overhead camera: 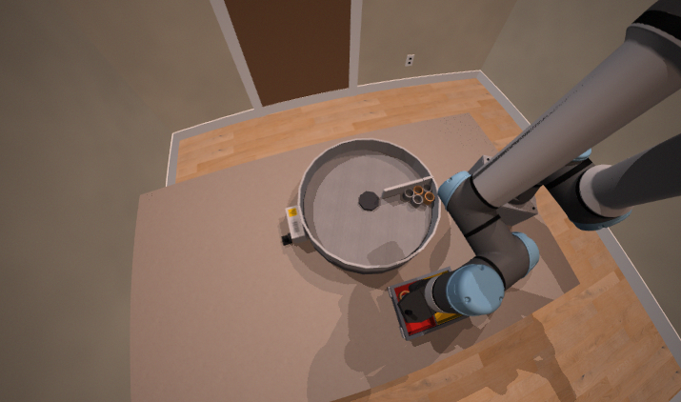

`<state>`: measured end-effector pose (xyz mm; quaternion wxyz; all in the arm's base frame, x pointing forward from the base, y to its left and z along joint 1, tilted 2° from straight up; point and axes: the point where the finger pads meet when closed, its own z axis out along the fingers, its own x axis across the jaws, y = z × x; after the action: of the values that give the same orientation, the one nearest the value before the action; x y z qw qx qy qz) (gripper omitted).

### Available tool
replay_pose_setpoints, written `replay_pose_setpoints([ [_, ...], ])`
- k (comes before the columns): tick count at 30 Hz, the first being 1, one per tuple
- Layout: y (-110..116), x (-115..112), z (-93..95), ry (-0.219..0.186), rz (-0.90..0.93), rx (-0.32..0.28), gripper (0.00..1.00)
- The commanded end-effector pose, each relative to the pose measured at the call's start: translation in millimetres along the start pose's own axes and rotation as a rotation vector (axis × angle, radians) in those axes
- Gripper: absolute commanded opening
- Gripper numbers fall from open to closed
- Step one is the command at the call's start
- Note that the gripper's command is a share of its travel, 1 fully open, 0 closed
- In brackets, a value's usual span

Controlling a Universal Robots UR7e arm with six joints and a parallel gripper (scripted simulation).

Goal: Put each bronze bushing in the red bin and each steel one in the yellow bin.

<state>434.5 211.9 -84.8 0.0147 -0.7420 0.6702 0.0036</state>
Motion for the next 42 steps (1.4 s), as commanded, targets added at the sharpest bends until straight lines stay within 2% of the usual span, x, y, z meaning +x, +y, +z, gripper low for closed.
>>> replay_pose_setpoints([
  [1, 0, 0, -0.5, 0.000, 0.000, 0.001, 0.42],
  [42, 0, -1, -11.2, 0.000, 0.000, 0.001, 0.42],
])
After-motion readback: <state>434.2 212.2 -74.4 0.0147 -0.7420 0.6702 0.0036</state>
